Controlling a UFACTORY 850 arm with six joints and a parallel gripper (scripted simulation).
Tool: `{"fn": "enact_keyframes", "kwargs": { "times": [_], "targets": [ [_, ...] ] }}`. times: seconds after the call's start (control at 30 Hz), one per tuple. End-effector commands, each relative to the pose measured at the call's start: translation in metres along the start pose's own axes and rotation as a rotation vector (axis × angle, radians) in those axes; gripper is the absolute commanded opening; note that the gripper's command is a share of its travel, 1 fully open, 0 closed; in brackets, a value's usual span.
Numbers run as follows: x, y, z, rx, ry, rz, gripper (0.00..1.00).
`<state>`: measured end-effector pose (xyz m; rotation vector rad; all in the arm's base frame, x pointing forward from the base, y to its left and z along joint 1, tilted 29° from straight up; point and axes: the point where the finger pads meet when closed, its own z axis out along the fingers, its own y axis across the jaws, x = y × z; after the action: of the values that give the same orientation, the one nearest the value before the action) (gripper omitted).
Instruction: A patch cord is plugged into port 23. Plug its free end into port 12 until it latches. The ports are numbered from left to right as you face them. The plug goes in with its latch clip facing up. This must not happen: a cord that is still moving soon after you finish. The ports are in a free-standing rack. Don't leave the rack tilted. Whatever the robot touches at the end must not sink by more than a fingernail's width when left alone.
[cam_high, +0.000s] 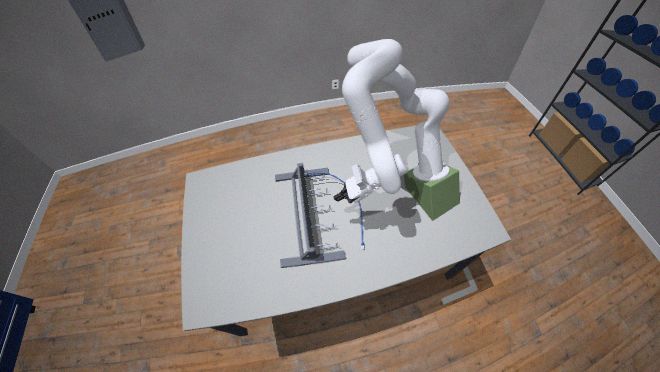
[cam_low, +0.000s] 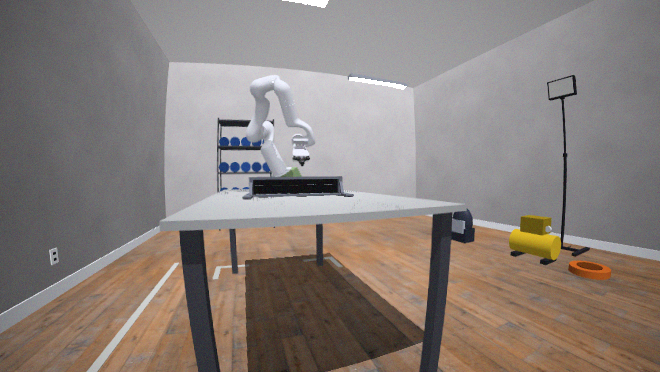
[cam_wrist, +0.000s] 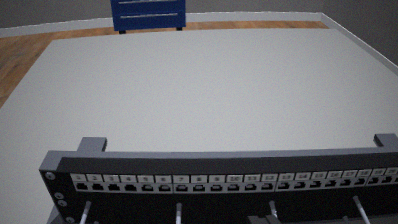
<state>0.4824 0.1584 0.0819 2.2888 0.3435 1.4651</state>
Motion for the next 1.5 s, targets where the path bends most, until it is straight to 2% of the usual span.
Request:
{"fn": "enact_keyframes", "kwargs": {
  "times": [0.0, 0.5, 0.93, 1.47],
  "targets": [
    [0.001, 0.0, -0.008, 0.0, 0.001, 0.001, 0.0],
    [0.001, 0.0, -0.034, 0.0, 0.001, 0.001, 0.0],
    [0.001, 0.002, -0.037, 0.0, 0.001, 0.001, 0.0],
    [0.001, 0.059, -0.037, 0.0, 0.001, 0.001, 0.0]
  ]
}}
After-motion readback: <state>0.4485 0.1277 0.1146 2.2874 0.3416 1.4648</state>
